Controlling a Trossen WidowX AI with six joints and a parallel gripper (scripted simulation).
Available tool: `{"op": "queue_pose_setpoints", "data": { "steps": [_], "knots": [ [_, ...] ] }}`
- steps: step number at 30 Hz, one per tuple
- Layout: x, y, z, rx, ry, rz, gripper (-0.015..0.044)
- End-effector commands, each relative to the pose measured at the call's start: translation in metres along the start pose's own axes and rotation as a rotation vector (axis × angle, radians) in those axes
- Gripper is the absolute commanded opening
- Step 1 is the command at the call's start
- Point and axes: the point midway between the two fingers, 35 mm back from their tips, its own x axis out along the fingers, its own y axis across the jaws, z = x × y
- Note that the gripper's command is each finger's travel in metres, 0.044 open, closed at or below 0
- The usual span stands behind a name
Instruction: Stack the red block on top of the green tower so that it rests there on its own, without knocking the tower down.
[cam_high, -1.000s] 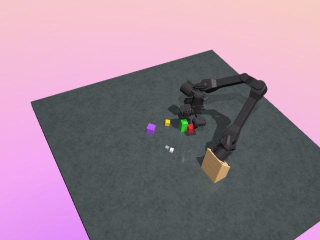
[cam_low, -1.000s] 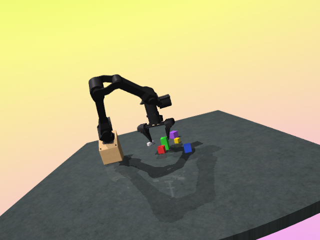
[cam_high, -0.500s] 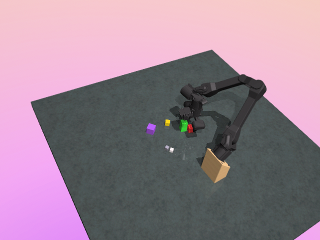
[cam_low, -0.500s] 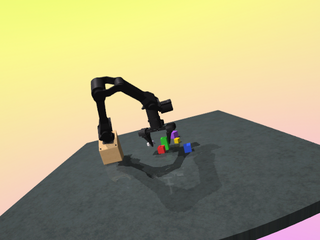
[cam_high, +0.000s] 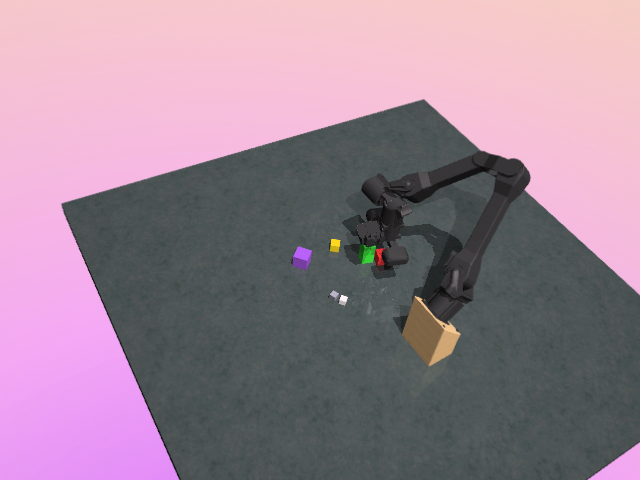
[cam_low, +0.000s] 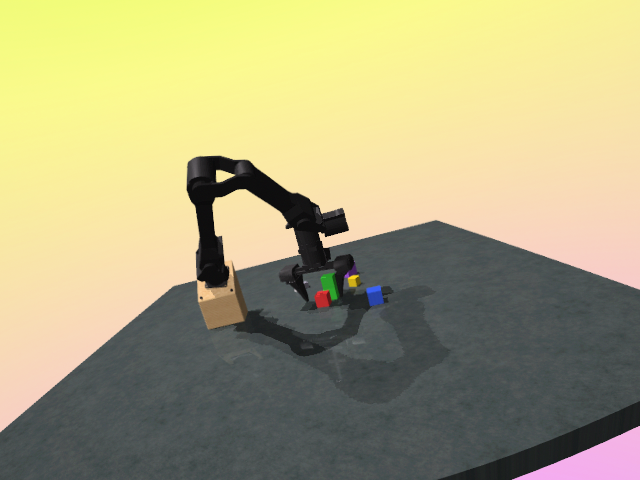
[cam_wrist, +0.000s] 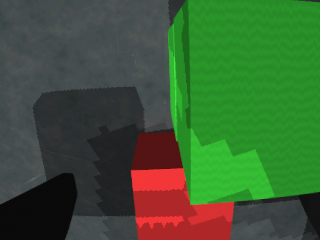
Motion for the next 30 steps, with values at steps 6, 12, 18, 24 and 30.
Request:
{"op": "queue_pose_setpoints", "data": {
  "steps": [6, 12, 18, 24, 30],
  "knots": [
    [0.0083, 0.0028, -0.001, -0.008, 0.008, 0.006, 0.044],
    [0.0083, 0.0028, -0.001, -0.008, 0.008, 0.006, 0.044],
    [0.0079, 0.0028, -0.001, -0.008, 0.008, 0.006, 0.0414],
    [0.0079, 0.0028, -0.001, -0.008, 0.008, 0.006, 0.0256],
    [0.0079, 0.0028, -0.001, -0.008, 0.008, 0.006, 0.0118]
  ]
}}
